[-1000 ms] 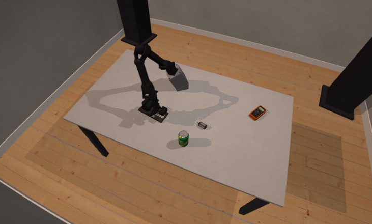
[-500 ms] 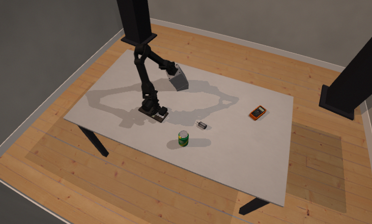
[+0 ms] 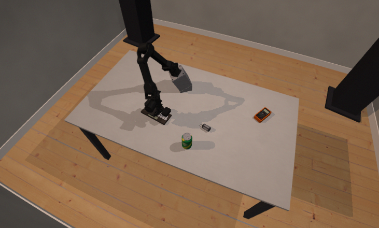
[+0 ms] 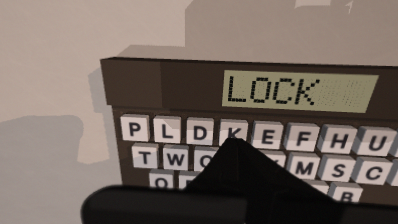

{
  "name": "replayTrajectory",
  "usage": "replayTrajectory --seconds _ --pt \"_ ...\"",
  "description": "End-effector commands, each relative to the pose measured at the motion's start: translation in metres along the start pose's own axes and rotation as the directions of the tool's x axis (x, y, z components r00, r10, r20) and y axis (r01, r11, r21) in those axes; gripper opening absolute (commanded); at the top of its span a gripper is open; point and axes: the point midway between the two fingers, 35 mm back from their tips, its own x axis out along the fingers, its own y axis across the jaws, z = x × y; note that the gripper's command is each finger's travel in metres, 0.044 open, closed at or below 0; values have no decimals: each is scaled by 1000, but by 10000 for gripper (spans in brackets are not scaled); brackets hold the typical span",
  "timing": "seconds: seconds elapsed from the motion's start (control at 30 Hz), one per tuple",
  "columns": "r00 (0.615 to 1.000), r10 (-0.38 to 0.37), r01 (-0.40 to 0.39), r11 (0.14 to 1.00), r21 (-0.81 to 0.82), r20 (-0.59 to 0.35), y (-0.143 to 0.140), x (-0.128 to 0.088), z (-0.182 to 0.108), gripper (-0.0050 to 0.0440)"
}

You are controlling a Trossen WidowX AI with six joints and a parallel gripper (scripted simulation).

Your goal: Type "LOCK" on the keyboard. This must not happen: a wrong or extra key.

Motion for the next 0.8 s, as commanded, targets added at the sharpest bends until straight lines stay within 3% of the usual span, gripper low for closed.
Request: replayTrajectory --seconds 0.0,0.2,0.43,0.77 --pt "999 3 -4 1000 16 44 -1 -27 11 -50" --pt "999 5 -5 1000 14 38 1 -26 3 -50" --pt "1000 2 -2 1000 11 29 9 -20 -46 -50" --pt "1000 2 -2 1000 11 29 9 -19 -47 -50"
